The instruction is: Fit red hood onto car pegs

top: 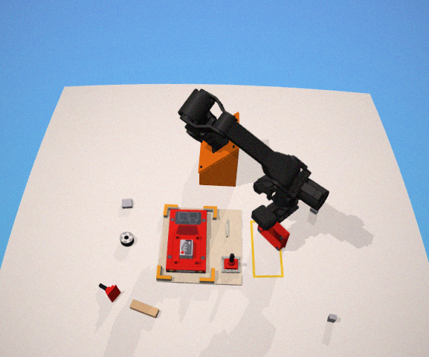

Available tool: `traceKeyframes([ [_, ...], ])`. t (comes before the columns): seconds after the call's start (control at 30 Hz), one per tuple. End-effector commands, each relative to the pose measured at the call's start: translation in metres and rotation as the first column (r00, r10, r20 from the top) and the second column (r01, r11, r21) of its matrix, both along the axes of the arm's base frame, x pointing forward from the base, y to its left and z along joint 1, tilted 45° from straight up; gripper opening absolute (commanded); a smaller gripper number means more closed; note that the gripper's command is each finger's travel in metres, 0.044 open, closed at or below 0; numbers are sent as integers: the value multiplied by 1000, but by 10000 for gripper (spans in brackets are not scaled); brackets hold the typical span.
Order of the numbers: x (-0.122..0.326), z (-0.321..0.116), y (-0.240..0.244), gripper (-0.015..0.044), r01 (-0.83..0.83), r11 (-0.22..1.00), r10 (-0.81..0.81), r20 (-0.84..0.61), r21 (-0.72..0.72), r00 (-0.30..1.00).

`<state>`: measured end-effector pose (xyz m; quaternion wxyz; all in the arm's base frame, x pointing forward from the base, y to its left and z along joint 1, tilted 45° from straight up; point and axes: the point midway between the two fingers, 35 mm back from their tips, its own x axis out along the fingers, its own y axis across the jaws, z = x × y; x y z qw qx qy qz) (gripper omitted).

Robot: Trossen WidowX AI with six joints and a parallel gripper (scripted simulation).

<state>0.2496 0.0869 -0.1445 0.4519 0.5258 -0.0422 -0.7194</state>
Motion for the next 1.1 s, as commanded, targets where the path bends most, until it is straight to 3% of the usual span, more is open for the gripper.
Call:
traceKeyframes([
  [0.0, 4, 3, -3, 0, -3, 1000, 3, 2, -3, 1000],
  [1.07, 24, 19, -21, 0, -2, 1000, 2, 1, -10, 1000],
])
